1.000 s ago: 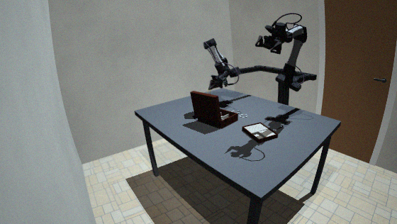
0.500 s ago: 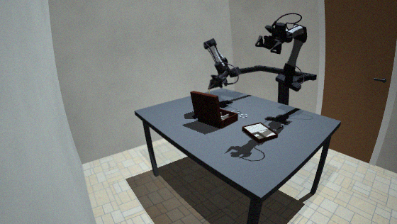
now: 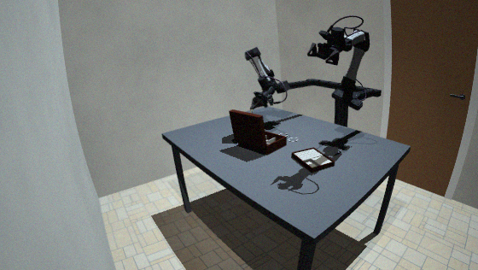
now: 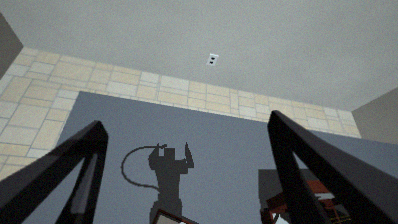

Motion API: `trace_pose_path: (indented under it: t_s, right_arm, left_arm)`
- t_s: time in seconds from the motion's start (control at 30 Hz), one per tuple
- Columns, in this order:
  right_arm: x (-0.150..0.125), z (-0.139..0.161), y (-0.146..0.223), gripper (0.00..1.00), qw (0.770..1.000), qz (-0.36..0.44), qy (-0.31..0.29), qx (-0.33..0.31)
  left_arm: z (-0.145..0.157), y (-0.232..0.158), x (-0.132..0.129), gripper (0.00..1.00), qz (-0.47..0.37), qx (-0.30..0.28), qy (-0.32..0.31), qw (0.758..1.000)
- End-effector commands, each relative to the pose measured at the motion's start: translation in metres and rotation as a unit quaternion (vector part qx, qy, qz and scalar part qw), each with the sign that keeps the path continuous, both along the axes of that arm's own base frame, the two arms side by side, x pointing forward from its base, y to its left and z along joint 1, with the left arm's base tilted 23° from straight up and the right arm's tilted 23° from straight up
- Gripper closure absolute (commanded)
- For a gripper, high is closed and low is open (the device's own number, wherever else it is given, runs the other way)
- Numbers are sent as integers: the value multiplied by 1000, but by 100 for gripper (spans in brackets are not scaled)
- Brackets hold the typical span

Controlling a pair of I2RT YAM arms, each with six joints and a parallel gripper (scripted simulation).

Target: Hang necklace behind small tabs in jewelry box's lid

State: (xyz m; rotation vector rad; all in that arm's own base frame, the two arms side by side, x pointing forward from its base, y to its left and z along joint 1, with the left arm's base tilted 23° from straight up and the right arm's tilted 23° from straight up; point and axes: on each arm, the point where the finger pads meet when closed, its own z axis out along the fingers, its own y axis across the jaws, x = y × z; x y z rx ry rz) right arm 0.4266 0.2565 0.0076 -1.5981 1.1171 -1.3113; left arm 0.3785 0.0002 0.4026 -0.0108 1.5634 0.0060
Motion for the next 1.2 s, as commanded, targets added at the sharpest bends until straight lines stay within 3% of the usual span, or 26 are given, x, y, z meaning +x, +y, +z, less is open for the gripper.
trace_pose_path:
  t_s: [0.0,0.07,0.23,0.4,0.43,0.47,0.77,0.8,0.83,0.87,1.17]
  right_arm:
    - [8,10,6,97,1000,6,-13,12]
    - [8,-4,4,97,1000,5,-2,1]
    - [12,7,6,97,1000,6,-13,11]
    - [16,-6,3,97,1000,5,-5,4]
    - [17,6,5,97,1000,5,-13,11]
    - [17,-5,3,97,1000,5,-6,5]
    - [23,-8,3,97,1000,5,-2,1]
    - [25,4,5,97,1000,6,-15,12]
    - [24,-13,2,97,1000,5,-3,2]
    - [26,-2,3,97,1000,5,-9,8]
    - [32,-16,1,97,1000,5,0,-1]
  left_arm:
    - [22,2,-5,0,4,4,-24,1000]
    - [22,2,-5,0,4,4,-24,1000]
    - [22,2,-5,0,4,4,-24,1000]
    - [22,2,-5,0,4,4,-24,1000]
    - [22,2,-5,0,4,4,-24,1000]
    - [22,2,-5,0,4,4,-24,1000]
    - [22,2,-5,0,4,4,-24,1000]
    - [22,2,-5,0,4,4,-24,1000]
    - [22,2,-5,0,4,4,-24,1000]
    - [22,2,-5,0,4,4,-24,1000]
    - [22,2,-5,0,4,4,-24,1000]
